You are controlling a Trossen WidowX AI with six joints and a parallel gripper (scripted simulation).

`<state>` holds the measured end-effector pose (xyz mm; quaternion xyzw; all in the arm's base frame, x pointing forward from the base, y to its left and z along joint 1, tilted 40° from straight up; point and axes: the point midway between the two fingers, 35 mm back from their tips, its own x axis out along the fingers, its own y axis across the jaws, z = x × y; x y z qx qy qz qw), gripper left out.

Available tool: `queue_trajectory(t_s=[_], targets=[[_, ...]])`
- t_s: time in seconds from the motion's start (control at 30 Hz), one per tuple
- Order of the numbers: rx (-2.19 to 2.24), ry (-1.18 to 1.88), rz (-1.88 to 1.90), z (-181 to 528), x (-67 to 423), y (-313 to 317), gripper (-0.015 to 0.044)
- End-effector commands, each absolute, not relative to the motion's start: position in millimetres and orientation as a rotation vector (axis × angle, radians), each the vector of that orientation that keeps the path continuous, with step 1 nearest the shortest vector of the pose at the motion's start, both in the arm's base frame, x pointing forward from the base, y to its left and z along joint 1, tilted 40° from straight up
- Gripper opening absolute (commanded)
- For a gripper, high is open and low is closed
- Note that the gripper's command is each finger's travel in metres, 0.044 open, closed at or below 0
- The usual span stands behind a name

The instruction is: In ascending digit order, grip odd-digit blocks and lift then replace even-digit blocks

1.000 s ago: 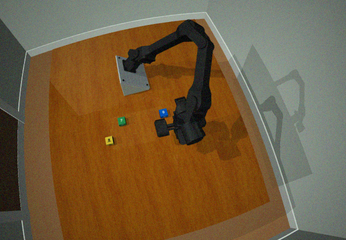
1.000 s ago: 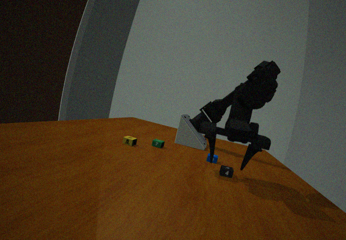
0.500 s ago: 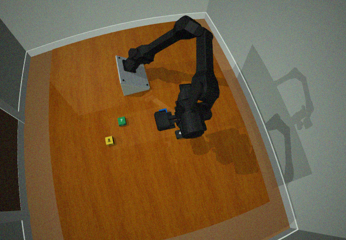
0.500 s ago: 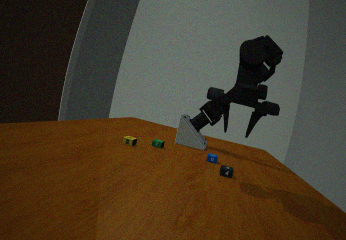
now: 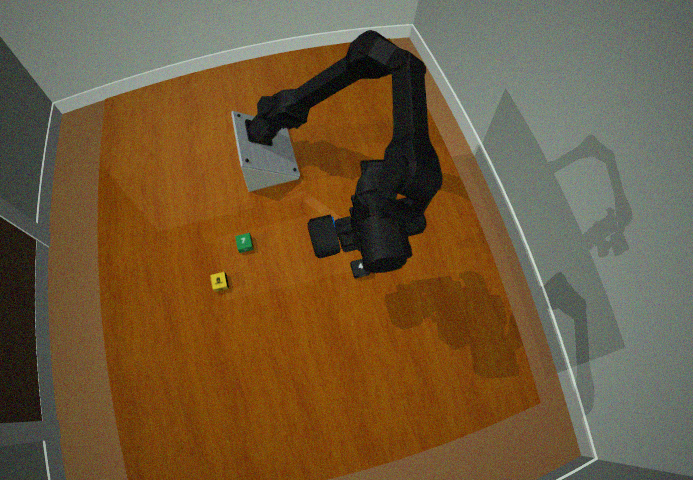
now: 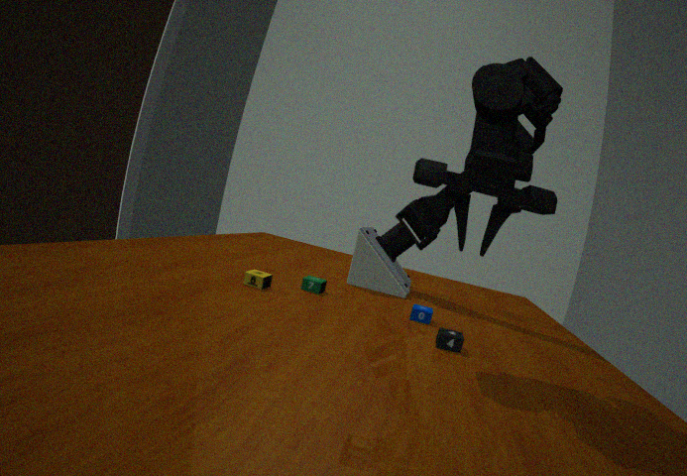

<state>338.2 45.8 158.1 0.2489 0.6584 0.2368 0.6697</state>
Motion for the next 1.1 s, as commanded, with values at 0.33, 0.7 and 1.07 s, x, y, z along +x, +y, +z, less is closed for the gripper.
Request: queue_trajectory(t_s=[0.33,0.7,1.07], targets=[[0.533,1.491,0.487,36,338,-116,0.012],[0.547,1.487,0.513,-26,299,-181,0.012],[0.548,1.485,0.516,-87,301,-131,0.0304]])
